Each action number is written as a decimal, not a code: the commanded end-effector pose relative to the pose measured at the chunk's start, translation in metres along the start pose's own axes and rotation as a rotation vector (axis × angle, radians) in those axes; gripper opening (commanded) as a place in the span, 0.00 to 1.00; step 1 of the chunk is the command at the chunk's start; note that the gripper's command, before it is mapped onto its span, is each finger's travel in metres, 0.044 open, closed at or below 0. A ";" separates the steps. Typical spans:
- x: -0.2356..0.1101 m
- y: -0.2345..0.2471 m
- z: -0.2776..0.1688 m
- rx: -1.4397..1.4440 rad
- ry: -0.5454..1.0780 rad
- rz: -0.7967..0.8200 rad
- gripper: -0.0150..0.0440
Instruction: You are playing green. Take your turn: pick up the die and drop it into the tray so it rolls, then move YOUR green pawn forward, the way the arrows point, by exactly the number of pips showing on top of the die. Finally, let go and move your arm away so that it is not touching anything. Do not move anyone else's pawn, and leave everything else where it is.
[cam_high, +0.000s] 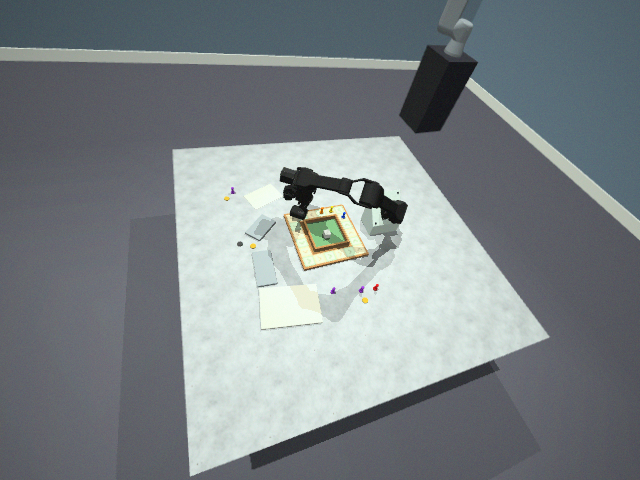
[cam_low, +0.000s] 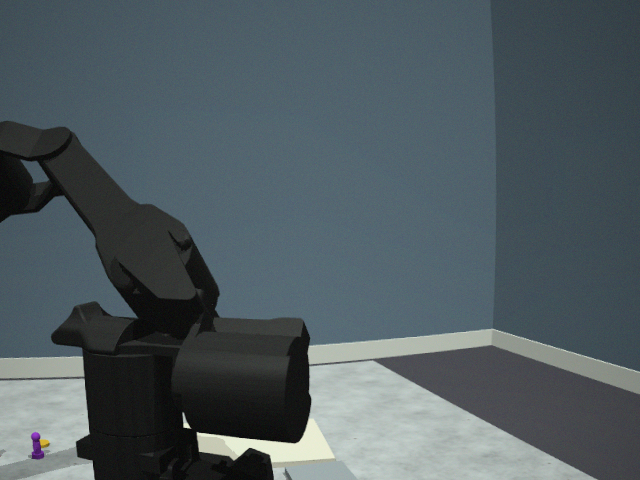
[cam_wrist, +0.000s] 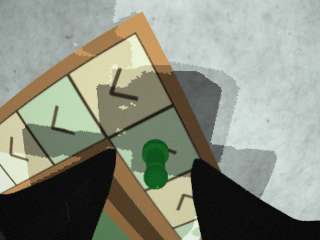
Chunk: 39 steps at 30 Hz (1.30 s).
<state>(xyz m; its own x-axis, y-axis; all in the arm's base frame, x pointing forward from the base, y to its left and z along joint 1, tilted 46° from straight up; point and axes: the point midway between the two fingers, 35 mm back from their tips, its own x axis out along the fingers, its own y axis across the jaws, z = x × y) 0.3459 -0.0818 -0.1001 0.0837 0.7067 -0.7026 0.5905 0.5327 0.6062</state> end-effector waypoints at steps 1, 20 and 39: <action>0.009 -0.001 -0.004 0.007 0.010 0.003 0.59; 0.007 -0.001 -0.003 0.007 0.009 0.003 0.25; -0.115 0.001 -0.003 0.008 0.008 -0.001 0.25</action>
<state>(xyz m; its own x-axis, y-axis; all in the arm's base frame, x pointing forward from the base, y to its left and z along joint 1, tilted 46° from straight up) 0.3363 -0.1502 -0.0298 0.0757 0.7137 -0.6963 0.6031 0.5234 0.6020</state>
